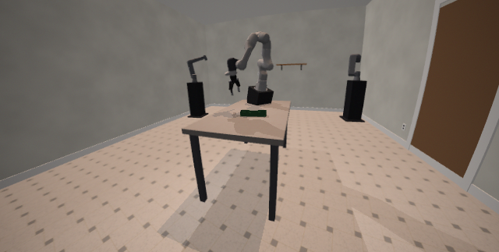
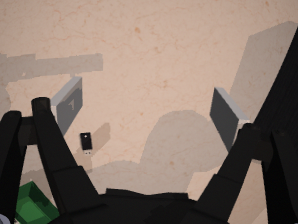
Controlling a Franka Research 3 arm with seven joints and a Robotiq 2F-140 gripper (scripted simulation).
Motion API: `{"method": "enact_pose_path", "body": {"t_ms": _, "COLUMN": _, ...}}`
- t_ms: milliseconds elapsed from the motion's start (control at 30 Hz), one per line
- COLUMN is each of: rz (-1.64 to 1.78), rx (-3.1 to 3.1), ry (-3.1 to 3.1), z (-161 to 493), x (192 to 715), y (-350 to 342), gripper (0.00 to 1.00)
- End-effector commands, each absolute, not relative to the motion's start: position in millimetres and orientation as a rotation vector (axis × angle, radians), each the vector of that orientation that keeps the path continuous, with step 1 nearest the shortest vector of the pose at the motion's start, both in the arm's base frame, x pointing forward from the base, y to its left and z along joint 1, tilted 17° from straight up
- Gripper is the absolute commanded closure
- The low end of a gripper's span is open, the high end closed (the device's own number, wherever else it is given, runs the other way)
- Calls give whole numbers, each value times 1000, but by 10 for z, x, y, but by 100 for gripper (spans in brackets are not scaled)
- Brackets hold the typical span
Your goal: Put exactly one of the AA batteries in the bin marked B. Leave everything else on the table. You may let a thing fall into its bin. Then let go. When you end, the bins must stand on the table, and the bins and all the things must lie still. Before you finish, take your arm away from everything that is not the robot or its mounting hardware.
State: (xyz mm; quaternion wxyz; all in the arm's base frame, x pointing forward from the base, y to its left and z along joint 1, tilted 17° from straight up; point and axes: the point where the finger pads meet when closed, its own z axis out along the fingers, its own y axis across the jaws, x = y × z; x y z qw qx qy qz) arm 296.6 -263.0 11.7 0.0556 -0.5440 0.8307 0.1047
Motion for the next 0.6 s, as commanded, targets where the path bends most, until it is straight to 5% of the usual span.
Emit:
{"method": "enact_pose_path", "body": {"t_ms": 0, "rz": 330, "rx": -1645, "ry": 2525, "z": 311, "x": 2905, "y": -2659, "gripper": 95}}
{"method": "enact_pose_path", "body": {"t_ms": 567, "rz": 159, "rx": -2130, "ry": 2098, "z": 455, "x": 3417, "y": -2358, "gripper": 95}}
